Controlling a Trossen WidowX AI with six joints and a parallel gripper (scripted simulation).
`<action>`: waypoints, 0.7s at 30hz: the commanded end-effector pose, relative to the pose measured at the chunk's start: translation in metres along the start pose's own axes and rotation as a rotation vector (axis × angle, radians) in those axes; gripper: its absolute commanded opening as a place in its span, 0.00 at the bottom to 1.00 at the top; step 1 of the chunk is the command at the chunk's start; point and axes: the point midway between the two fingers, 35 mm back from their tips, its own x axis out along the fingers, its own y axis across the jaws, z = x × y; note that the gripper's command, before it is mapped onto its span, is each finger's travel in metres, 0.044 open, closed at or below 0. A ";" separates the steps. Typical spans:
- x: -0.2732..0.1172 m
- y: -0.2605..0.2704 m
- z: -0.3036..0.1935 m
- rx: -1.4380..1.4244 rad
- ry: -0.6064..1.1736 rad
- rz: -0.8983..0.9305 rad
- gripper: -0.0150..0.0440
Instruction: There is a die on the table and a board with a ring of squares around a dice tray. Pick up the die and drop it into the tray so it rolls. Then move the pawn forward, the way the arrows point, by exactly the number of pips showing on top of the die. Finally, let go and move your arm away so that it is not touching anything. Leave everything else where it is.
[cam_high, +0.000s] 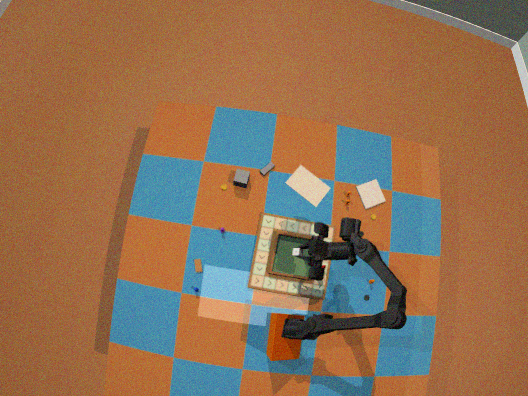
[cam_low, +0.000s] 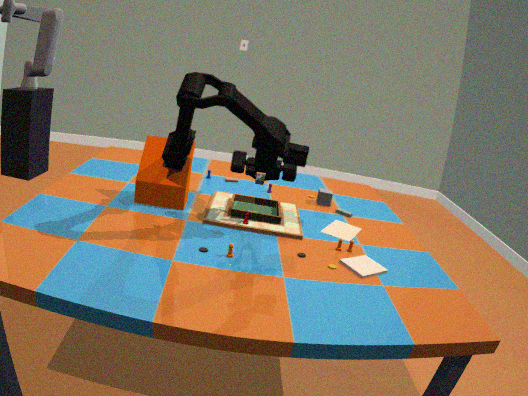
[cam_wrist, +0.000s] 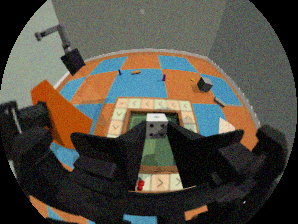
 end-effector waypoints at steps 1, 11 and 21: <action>0.000 0.000 0.000 0.000 0.000 0.000 0.61; -0.025 0.001 0.030 -0.005 0.010 0.005 1.00; 0.018 -0.001 0.017 -0.006 0.842 -0.006 1.00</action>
